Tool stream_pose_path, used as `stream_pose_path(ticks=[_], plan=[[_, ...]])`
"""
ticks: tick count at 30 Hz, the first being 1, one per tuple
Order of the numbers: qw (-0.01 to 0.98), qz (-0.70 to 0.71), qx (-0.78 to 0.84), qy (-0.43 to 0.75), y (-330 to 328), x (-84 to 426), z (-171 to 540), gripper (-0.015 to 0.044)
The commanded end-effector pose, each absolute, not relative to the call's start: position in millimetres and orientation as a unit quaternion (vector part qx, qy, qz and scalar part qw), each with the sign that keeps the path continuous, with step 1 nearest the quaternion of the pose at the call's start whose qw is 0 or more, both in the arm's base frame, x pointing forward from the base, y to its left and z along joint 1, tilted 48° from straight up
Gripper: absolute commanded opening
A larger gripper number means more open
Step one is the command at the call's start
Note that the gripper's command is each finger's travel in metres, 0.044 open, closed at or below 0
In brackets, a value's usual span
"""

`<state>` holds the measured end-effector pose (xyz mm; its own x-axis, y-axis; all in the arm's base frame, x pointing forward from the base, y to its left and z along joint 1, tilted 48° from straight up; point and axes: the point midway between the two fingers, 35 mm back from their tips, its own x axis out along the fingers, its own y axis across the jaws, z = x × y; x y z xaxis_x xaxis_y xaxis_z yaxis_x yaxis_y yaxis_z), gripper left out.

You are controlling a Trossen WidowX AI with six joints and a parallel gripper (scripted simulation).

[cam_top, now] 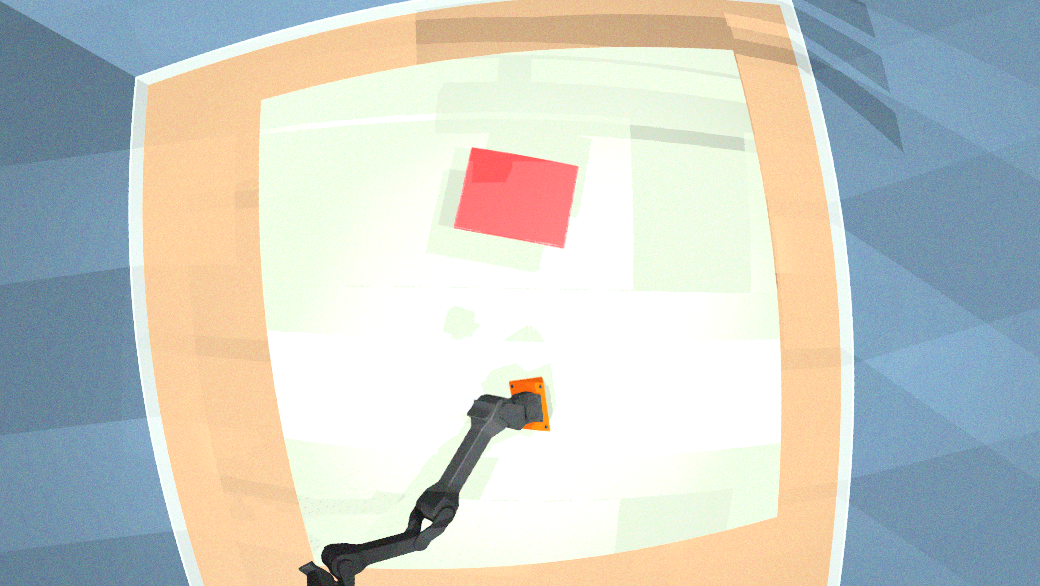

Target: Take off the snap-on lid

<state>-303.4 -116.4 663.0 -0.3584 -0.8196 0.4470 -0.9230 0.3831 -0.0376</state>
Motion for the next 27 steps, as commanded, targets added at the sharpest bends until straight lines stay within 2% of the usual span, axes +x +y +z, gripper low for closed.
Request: stream_pose_path(ticks=[1,6,7,18,27], plan=[[0.185,0.143,0.536,-0.812,-115.7,-301.4,664.6,0.0374],[0.278,0.136,0.511,-0.802,-99.4,-244.7,701.8,0.0243],[0.3,0.135,0.506,-0.798,-96.0,-230.3,709.1,0.0235],[0.482,0.104,0.456,-0.741,-74.1,-107.0,746.1,0.0235],[0.606,0.055,0.431,-0.666,-72.1,-6.7,743.1,0.0235]])
